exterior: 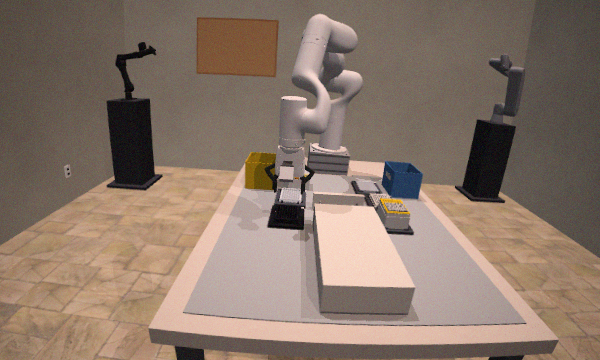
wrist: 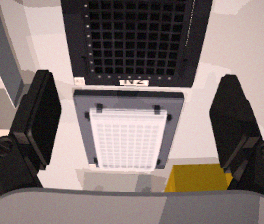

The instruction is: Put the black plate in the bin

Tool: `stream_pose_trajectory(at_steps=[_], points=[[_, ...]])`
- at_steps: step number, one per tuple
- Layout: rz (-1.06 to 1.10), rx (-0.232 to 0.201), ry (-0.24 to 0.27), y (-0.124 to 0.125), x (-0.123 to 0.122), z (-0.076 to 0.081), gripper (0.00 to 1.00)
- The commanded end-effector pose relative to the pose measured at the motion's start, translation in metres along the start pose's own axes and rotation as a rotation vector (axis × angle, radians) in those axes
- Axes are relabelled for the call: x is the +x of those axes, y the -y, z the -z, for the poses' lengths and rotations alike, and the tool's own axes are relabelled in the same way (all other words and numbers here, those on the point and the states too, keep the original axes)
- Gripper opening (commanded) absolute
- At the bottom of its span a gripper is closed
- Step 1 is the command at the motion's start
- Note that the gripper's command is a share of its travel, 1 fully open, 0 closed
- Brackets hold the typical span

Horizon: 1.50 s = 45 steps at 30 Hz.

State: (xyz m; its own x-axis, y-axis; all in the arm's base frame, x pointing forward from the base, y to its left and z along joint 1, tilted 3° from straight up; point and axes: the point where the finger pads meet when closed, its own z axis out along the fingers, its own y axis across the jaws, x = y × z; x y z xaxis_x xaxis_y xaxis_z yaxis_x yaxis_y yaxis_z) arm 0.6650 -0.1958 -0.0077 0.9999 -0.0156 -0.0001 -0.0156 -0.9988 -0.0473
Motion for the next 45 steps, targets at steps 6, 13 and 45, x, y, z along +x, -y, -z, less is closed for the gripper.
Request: stream_pose_trajectory(at_steps=[6,13,45], points=[[0.0,-0.001,-0.002,0.0,0.001,-0.011,1.0],[0.0,-0.001,-0.002,0.0,0.001,-0.023,1.0],[0.0,-0.001,-0.002,0.0,0.001,-0.057,1.0]])
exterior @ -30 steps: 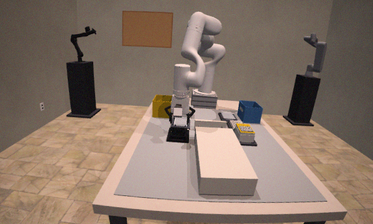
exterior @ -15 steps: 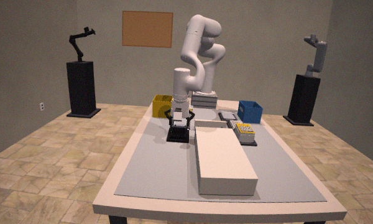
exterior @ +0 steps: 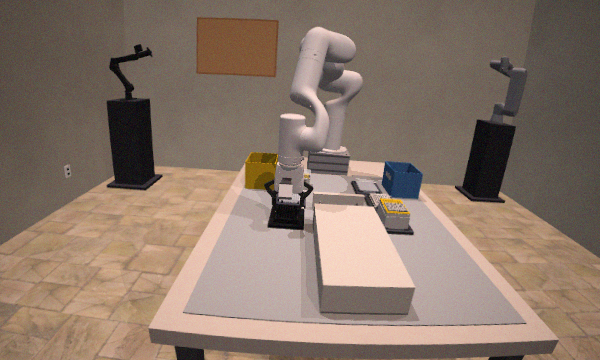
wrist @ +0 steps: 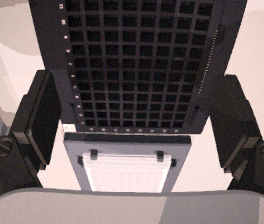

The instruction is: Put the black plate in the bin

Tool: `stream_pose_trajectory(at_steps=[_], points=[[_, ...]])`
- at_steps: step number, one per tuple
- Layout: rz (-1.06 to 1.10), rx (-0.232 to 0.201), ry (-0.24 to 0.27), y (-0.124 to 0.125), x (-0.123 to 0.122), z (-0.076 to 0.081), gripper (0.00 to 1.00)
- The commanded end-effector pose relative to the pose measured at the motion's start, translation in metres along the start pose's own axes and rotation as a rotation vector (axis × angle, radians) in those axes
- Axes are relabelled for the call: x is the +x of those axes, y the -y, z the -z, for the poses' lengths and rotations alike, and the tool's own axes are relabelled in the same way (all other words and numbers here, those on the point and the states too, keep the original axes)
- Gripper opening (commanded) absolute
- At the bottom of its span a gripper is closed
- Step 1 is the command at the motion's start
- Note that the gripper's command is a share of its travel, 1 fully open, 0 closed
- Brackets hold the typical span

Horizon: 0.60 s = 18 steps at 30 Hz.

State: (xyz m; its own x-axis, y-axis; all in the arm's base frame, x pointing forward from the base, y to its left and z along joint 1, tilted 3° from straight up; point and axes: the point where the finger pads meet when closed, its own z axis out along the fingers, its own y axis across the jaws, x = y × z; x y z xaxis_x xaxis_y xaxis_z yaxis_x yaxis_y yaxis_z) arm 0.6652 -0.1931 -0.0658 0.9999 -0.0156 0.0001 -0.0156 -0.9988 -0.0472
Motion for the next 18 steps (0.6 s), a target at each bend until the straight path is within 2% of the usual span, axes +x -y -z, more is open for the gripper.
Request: stream_pose_trajectory(at_steps=[1,18], points=[[0.0,-0.001,-0.002,-0.0003,0.0011,0.001,1.0],[0.0,-0.001,-0.002,-0.0003,0.001,-0.0077,1.0]])
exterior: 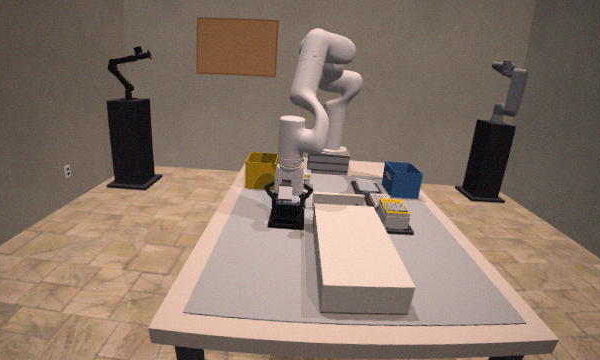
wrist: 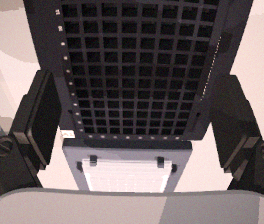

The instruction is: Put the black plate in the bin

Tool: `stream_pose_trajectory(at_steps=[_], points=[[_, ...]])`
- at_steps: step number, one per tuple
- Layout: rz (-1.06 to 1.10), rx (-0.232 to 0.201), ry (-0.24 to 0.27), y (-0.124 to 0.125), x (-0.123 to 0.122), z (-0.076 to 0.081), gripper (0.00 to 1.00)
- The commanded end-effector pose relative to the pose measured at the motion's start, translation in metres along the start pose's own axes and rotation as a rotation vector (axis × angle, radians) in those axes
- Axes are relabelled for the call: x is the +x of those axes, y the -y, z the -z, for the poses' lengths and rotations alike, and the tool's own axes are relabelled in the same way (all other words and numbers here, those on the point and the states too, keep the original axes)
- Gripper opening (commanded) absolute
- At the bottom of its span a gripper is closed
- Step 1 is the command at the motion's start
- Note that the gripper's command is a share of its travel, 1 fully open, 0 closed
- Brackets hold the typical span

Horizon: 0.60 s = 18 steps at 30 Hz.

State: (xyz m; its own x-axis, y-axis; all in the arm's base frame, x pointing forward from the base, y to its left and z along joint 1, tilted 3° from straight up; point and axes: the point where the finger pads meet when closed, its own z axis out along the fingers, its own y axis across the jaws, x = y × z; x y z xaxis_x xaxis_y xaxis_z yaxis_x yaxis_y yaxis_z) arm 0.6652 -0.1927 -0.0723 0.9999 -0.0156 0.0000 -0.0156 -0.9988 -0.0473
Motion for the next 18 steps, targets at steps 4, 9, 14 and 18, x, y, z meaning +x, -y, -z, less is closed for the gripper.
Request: stream_pose_trajectory(at_steps=[4,9,14,18], points=[[0.0,-0.001,-0.002,0.0,0.001,-0.004,1.0],[0.0,-0.001,-0.002,0.0,0.001,-0.006,1.0],[0.0,-0.001,-0.002,0.0,0.001,-0.009,1.0],[0.0,-0.001,-0.002,0.0,0.001,-0.012,1.0]])
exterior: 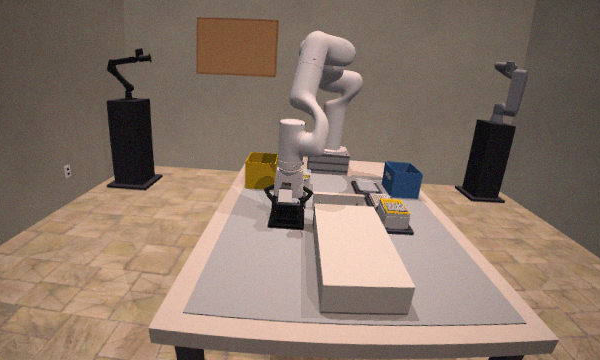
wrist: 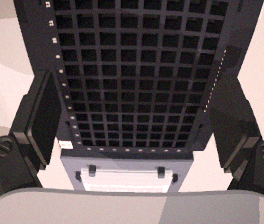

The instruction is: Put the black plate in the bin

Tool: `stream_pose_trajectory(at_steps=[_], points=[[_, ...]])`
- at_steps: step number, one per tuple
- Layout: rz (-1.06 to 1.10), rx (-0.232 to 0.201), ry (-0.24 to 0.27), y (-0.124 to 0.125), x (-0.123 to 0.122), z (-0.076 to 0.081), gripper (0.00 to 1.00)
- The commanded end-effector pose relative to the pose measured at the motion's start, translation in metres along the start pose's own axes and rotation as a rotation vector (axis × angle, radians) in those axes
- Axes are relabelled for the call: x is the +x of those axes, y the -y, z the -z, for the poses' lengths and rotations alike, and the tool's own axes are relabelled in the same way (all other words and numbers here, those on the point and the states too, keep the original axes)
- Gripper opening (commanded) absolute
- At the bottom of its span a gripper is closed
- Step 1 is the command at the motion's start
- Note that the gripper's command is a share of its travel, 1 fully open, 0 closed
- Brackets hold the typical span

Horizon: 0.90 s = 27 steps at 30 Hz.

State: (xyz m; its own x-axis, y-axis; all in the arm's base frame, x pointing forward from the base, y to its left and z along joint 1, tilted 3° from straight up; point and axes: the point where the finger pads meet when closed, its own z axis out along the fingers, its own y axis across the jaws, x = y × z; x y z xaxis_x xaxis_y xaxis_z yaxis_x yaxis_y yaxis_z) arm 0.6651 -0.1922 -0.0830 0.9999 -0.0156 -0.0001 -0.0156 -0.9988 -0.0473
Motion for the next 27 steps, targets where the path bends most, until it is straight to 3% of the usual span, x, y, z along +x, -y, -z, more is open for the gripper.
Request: stream_pose_trajectory(at_steps=[1,19,20,27], points=[[0.0,-0.001,-0.002,-0.0003,0.0012,-0.0018,1.0],[0.0,-0.001,-0.002,-0.0003,0.0013,-0.0018,1.0],[0.0,-0.001,-0.002,-0.0003,0.0012,-0.0012,0.0],[0.0,-0.001,-0.002,-0.0003,0.0012,-0.0008,0.0]])
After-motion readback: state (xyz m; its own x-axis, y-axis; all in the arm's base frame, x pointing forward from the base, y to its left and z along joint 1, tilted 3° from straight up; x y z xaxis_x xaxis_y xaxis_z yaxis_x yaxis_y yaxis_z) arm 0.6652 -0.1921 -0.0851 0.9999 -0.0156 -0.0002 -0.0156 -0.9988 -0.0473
